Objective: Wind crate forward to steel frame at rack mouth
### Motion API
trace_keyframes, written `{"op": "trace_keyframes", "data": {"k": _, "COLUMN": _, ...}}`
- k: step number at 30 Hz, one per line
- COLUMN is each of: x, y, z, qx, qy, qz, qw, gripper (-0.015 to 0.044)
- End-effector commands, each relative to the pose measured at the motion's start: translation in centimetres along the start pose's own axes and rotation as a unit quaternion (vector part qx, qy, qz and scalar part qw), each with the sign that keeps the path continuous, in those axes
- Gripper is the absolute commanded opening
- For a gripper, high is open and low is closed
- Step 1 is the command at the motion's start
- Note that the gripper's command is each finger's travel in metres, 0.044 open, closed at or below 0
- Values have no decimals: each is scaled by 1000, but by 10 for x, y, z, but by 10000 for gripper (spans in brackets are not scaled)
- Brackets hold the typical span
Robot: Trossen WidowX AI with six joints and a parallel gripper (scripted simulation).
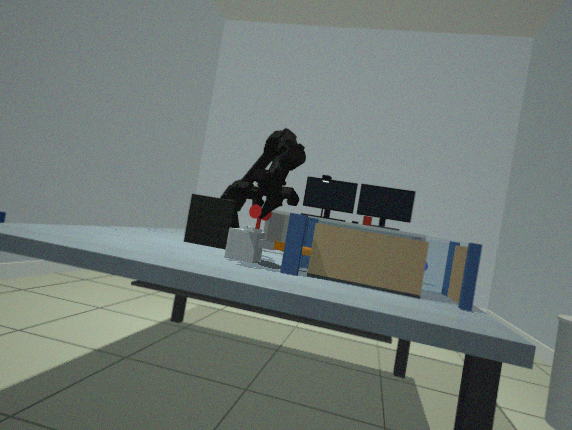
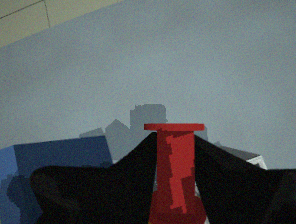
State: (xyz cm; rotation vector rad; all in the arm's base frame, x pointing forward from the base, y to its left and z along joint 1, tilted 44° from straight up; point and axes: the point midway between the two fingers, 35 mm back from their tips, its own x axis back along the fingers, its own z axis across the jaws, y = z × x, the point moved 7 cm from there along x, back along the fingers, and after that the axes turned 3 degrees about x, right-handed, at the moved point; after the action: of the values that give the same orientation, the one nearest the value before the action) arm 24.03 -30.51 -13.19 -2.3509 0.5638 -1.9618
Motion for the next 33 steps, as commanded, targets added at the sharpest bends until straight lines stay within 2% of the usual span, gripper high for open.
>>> {"op": "trace_keyframes", "data": {"k": 1, "x": 5, "y": -15, "z": 10, "qx": 8, "qy": 6, "qz": 14, "qw": 1000, "gripper": 0}}
{"op": "trace_keyframes", "data": {"k": 33, "x": 23, "y": -54, "z": 24, "qx": 8, "qy": 6, "qz": 16, "qw": 1000, "gripper": 0}}
